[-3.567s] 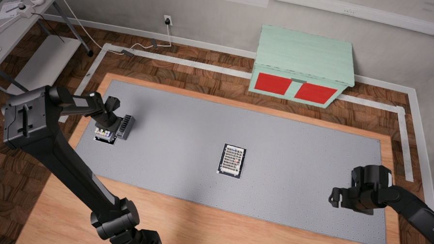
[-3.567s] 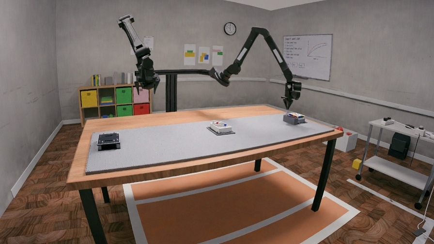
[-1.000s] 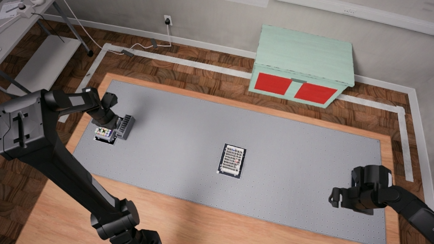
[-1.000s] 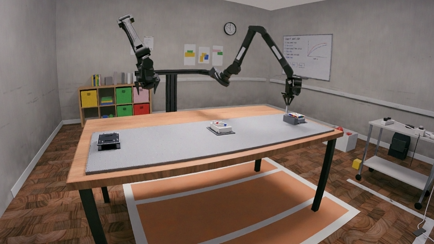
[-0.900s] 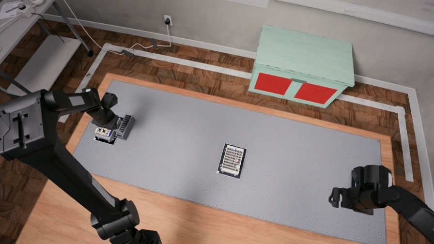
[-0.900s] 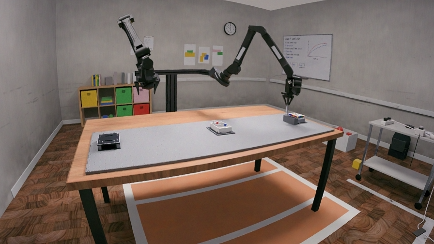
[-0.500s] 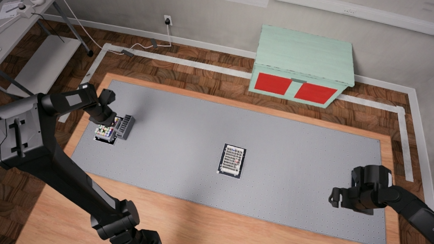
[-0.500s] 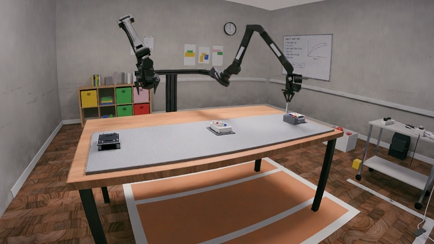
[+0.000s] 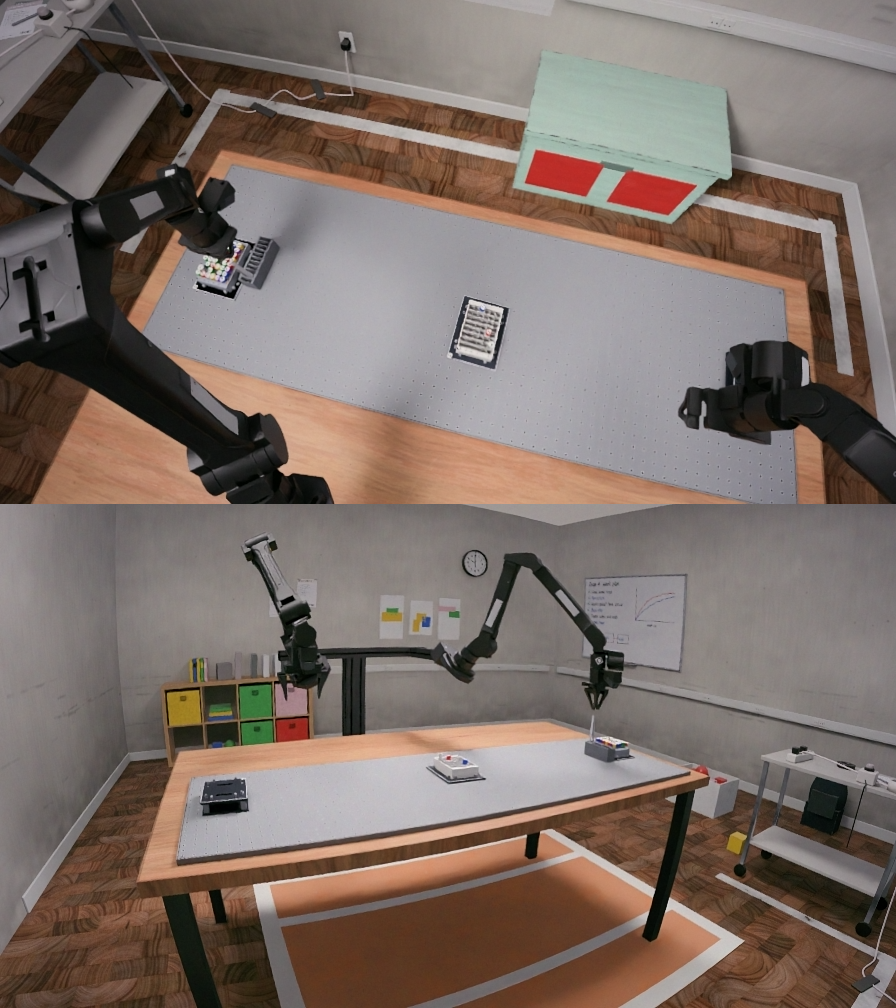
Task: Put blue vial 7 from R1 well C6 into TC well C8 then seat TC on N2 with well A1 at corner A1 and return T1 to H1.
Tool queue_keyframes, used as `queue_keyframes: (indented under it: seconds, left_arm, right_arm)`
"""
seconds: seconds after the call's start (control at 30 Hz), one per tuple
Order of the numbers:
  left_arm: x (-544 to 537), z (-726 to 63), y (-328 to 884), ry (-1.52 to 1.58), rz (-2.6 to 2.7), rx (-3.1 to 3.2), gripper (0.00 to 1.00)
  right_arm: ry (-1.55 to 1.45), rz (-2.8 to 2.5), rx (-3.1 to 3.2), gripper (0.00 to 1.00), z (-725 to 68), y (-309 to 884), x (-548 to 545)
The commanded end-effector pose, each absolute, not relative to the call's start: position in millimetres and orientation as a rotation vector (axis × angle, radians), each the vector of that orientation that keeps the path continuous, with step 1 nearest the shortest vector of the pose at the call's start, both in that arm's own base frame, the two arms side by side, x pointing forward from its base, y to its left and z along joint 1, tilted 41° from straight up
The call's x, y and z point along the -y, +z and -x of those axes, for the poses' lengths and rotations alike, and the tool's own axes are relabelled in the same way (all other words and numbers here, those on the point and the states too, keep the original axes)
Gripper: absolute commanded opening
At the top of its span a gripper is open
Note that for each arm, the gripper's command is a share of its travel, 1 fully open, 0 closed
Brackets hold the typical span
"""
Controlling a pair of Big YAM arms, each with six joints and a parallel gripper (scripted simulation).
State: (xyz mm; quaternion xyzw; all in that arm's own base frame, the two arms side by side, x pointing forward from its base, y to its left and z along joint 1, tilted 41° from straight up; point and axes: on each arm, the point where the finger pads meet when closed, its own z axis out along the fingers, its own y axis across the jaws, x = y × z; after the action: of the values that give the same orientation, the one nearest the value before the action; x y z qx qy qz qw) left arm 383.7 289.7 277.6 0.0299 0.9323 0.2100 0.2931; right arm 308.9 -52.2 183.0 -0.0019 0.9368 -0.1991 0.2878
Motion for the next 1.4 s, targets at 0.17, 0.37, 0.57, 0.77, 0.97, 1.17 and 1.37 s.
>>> queue_keyframes:
  seconds: [0.17, 0.37, 0.57, 0.77, 0.97, 1.17, 1.37]
  left_arm:
    - [-295.3, -379.1, 266.8, 0.541, -0.072, -2.519, 0.24]
    - [-295.5, -379.5, 267.2, 0.542, -0.072, -2.517, 0.24]
    - [-295.5, -379.5, 267.2, 0.542, -0.072, -2.517, 0.24]
    - [-295.5, -379.5, 267.2, 0.542, -0.072, -2.517, 0.24]
    - [-295.5, -379.5, 267.2, 0.542, -0.072, -2.517, 0.24]
    - [-295.5, -379.5, 267.2, 0.542, -0.072, -2.517, 0.24]
    - [-265.6, -375.7, 277.7, 0.556, -0.051, -2.482, 0.24]
  right_arm:
    - [-0.523, -0.006, -2.478, 1.0, -314.3, 193.4, 51.4]
    - [-0.523, -0.006, -2.478, 1.0, -314.3, 193.4, 51.4]
    - [-0.523, -0.006, -2.478, 1.0, -314.3, 193.4, 51.4]
    - [-0.523, -0.006, -2.478, 1.0, -314.3, 193.4, 51.4]
    - [-0.523, -0.006, -2.478, 1.0, -314.3, 193.4, 51.4]
    - [-0.523, -0.006, -2.478, 1.0, -314.3, 193.4, 51.4]
    - [-0.523, -0.006, -2.478, 1.0, -314.3, 193.4, 51.4]
